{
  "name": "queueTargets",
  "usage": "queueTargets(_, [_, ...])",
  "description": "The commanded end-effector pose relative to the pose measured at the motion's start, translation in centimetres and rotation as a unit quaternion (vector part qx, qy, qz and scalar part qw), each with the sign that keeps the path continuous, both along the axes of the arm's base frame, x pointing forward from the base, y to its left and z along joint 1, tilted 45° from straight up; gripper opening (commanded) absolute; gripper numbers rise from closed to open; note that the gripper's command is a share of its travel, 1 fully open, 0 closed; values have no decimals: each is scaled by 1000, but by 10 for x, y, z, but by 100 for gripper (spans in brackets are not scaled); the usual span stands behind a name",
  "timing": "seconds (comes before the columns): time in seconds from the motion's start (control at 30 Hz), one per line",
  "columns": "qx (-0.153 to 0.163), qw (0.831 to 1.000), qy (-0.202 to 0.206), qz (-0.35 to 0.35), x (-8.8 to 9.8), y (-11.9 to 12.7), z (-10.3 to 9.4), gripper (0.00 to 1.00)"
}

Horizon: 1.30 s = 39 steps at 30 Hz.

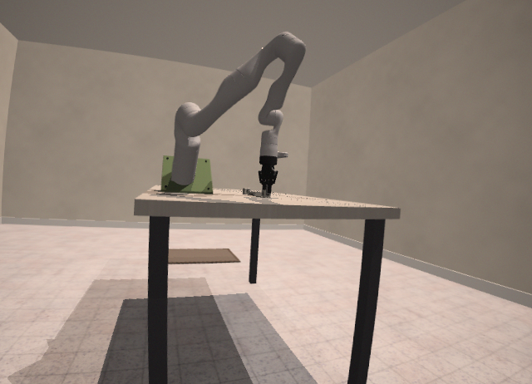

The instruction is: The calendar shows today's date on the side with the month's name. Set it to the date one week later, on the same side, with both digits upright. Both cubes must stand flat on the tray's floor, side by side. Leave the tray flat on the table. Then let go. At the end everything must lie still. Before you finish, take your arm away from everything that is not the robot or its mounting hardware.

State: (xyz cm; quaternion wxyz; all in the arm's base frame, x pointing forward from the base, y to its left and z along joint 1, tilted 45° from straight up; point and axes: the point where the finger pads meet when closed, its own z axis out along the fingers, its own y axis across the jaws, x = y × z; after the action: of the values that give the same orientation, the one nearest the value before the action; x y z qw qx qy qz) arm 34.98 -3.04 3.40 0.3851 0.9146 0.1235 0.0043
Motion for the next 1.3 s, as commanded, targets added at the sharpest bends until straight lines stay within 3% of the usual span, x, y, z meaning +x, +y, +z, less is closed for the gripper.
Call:
queueTargets(0.0, [1,1000,-3,-2,1,-2,-2,26])
queueTargets(0.37, [1,1000,-3,-2,1,2,2,26])
queueTargets(0.63, [2,1000,-6,-2,-1,24,25,26])
queueTargets(0.93, [2,1000,-6,-3,-7,64,67,26])
queueTargets(1.27, [1,1000,-3,-3,-9,68,69,26])
